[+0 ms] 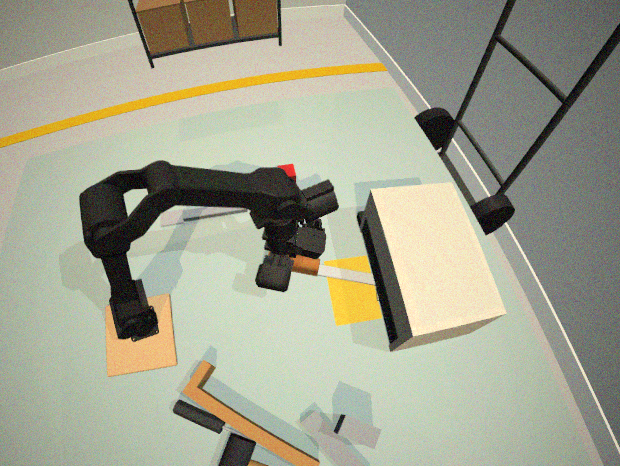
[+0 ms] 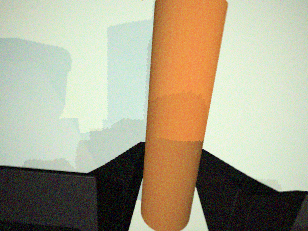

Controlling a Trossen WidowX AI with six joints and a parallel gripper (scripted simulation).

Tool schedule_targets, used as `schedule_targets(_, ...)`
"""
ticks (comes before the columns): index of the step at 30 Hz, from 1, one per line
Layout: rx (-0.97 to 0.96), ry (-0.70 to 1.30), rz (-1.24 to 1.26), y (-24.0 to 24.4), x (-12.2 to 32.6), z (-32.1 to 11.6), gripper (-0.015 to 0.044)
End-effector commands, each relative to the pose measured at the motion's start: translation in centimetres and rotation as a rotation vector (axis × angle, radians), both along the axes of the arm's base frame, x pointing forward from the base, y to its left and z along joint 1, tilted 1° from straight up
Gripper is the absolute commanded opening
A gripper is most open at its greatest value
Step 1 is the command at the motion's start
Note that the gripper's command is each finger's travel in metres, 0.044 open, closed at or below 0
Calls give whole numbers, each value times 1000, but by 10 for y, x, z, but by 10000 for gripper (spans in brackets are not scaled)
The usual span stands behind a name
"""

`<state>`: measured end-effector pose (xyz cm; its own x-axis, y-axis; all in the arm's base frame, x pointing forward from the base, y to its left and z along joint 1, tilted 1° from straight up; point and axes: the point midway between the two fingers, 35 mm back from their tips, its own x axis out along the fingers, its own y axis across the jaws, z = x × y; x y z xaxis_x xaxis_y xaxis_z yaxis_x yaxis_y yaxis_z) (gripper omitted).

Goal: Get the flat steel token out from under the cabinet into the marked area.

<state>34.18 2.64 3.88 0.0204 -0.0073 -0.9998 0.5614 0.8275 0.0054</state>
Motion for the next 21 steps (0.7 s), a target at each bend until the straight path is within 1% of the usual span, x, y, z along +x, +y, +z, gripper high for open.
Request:
schedule_targets(1,-7,1,-2,4,-5,-1,0)
schedule_targets(21,-5,3,-2,21,-28,-2,0)
